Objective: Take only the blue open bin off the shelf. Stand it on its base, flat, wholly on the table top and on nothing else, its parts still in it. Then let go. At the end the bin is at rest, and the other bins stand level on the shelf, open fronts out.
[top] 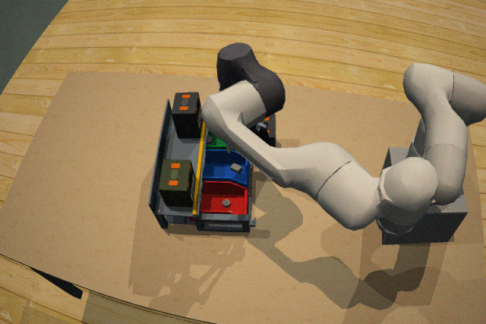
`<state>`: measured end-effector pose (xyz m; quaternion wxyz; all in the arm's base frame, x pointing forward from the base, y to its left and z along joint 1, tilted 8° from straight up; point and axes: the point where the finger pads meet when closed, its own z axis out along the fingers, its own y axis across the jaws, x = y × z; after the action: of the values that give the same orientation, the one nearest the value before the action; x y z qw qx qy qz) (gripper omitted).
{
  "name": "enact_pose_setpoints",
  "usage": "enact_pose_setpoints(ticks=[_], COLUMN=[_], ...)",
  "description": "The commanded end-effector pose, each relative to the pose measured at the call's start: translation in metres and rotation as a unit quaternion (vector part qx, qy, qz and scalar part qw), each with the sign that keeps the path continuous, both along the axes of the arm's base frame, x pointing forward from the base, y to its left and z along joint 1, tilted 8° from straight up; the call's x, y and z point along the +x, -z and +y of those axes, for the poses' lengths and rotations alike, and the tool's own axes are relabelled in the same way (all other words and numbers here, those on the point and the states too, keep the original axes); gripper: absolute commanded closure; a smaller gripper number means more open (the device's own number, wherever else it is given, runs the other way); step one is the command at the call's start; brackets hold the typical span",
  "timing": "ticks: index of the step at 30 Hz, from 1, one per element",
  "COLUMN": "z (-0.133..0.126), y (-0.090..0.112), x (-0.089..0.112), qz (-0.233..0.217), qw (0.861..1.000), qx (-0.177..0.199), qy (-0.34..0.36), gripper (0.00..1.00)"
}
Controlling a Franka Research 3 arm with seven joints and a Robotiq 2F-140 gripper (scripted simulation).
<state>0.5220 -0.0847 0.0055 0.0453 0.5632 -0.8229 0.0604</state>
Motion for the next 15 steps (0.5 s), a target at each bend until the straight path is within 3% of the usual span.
enact_pose_setpoints(ticks=[1, 14, 15], z=[-0.0005, -0.0003, -0.0003], y=[-0.001, -0.0004, -0.0006], x=[0.0001, 0.0, 0.0001], qz=[0.014, 0.015, 0.018], qw=[0.994, 0.995, 0.991], qx=[0.004, 0.002, 0.003], qy=[-0.107, -0.103, -0.129], gripper=[0.43, 0.43, 0.43])
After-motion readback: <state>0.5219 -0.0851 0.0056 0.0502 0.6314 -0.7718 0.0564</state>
